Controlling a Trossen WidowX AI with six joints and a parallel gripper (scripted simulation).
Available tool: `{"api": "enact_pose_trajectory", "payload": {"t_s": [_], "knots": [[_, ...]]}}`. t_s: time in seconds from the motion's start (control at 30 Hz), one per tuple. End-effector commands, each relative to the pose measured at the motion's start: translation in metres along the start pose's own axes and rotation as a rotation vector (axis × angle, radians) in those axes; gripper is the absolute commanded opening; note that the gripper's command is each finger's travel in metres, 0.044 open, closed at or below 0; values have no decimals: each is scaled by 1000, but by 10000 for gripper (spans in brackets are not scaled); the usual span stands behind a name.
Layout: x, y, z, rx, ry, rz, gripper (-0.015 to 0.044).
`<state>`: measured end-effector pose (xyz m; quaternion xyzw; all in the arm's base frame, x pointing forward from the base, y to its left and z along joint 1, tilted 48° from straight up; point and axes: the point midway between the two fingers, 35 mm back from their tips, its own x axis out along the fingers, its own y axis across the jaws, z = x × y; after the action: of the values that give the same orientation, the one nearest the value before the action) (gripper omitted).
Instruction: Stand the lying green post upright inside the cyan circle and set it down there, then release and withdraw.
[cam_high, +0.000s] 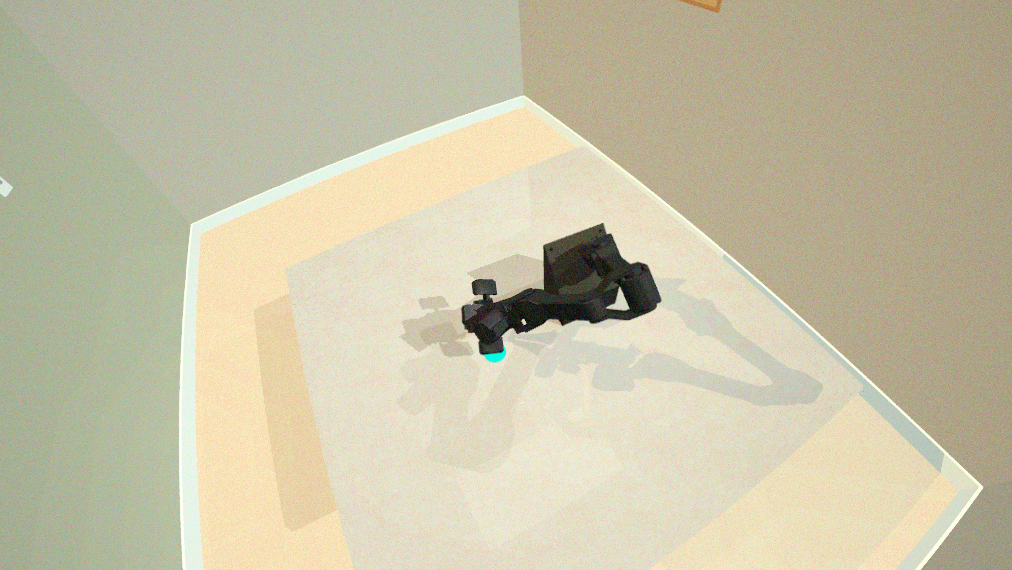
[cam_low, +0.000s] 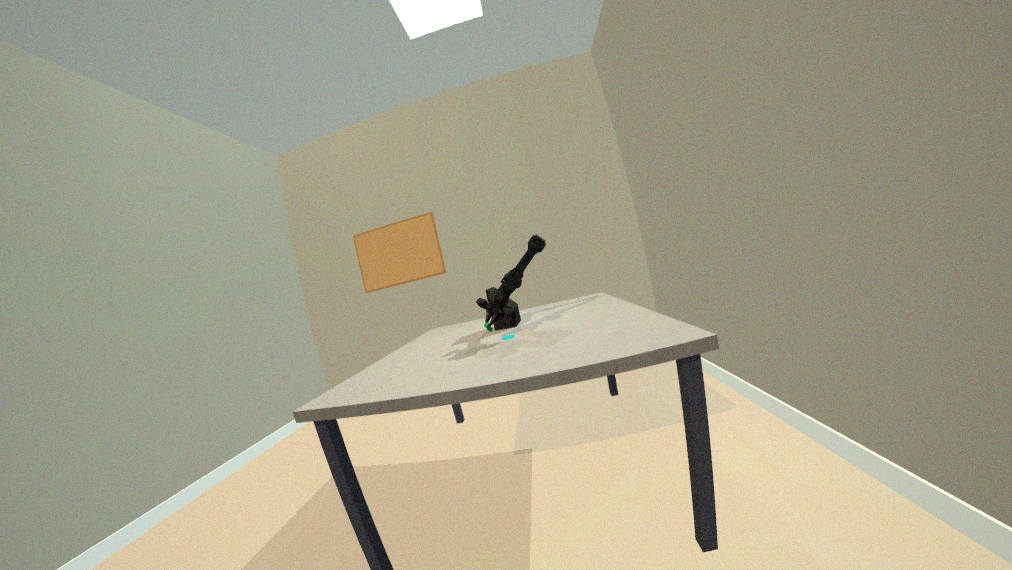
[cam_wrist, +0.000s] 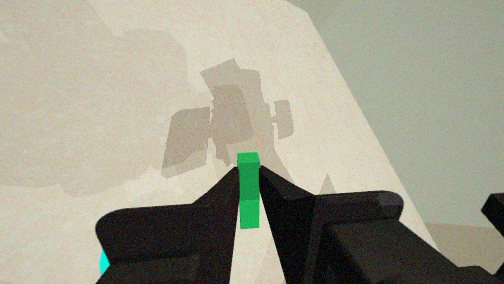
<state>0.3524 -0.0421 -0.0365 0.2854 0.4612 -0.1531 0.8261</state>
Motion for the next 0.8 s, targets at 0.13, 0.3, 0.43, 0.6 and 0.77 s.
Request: {"api": "enact_pose_trajectory", "payload": {"t_s": [0.13,0.3,0.43,0.6,0.77], "knots": [[-3,1,1,16,-52,-5,23],[-4,2,1,24,-85,-7,23],[-5,3,1,31,-111,-7,23],[-6,4,2,40,-143,-7,23],[-8,4,2,51,-176,-5,23]]}}
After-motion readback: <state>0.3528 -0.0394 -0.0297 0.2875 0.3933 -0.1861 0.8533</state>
